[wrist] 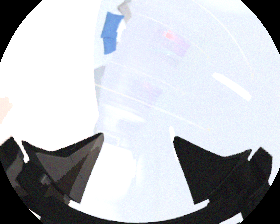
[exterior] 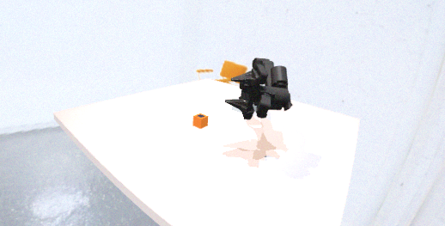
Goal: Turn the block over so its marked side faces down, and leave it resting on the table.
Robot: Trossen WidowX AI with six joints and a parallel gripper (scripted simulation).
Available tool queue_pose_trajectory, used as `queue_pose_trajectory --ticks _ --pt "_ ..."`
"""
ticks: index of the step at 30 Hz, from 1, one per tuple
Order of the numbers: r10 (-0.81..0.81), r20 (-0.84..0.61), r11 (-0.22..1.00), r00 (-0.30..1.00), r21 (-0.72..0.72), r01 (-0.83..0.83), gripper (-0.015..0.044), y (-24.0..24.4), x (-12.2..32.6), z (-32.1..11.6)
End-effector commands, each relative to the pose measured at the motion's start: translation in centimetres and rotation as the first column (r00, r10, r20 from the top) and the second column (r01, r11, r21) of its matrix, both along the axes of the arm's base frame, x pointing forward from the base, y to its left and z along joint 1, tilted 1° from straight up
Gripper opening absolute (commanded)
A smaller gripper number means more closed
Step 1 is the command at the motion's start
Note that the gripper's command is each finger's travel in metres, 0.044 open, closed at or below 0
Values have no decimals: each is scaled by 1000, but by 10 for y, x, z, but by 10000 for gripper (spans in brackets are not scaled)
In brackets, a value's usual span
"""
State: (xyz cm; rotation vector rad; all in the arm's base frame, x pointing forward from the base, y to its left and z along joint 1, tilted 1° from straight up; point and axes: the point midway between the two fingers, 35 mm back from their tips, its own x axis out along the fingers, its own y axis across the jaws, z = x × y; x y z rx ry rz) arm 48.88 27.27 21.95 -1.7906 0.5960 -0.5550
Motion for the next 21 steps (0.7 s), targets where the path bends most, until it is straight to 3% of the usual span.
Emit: queue_pose_trajectory --ticks 1,5,12,21 --pt "7 9 1000 1000 0 -7 426 0 1 1" --pt "86 79 996 993 -13 -86 440 -12 25 16" --pt "215 64 975 974 34 -218 440 -50 72 17" --pt "333 -81 882 939 380 -280 440 -128 98 -30"
